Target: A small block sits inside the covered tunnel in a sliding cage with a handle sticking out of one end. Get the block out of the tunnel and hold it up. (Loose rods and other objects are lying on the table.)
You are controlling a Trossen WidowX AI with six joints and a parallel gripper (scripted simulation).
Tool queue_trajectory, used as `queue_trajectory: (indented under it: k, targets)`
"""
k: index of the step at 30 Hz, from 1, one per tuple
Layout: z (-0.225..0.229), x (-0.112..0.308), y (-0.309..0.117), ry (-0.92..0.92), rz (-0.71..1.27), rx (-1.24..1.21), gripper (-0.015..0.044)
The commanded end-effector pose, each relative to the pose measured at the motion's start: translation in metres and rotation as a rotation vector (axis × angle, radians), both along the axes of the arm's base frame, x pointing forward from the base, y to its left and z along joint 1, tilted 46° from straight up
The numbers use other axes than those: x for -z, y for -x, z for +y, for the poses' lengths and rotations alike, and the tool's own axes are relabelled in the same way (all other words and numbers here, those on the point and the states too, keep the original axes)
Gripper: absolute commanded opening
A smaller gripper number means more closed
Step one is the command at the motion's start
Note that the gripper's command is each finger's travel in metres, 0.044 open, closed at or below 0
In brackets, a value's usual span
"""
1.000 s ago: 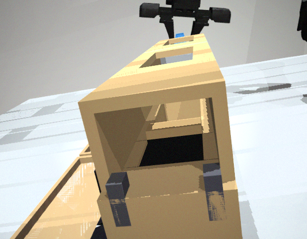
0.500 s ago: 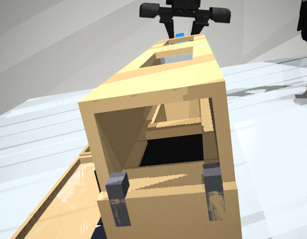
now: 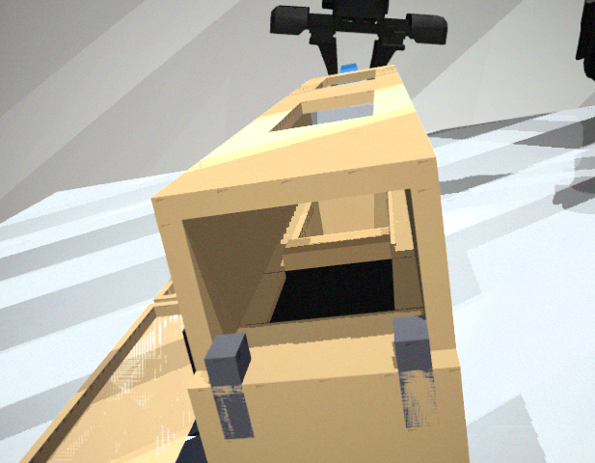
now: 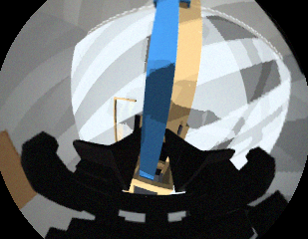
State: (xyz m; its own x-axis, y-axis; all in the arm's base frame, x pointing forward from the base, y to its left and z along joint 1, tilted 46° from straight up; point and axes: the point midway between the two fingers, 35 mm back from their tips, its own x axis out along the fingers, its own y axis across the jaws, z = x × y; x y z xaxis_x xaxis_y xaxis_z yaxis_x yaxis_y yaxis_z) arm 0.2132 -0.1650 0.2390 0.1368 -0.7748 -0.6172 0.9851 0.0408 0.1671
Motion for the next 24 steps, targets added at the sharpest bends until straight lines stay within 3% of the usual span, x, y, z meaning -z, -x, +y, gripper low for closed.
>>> queue_trajectory:
  k: [1, 11, 24]
  targets:
    - [0.0, -0.001, -0.001, 0.0, -0.001, -0.001, 0.0184]
    - [0.026, -0.019, -0.005, 0.072, -0.013, 0.081, 0.044]
    - [0.045, 0.003, -0.007, 0.091, -0.019, 0.09, 0.044]
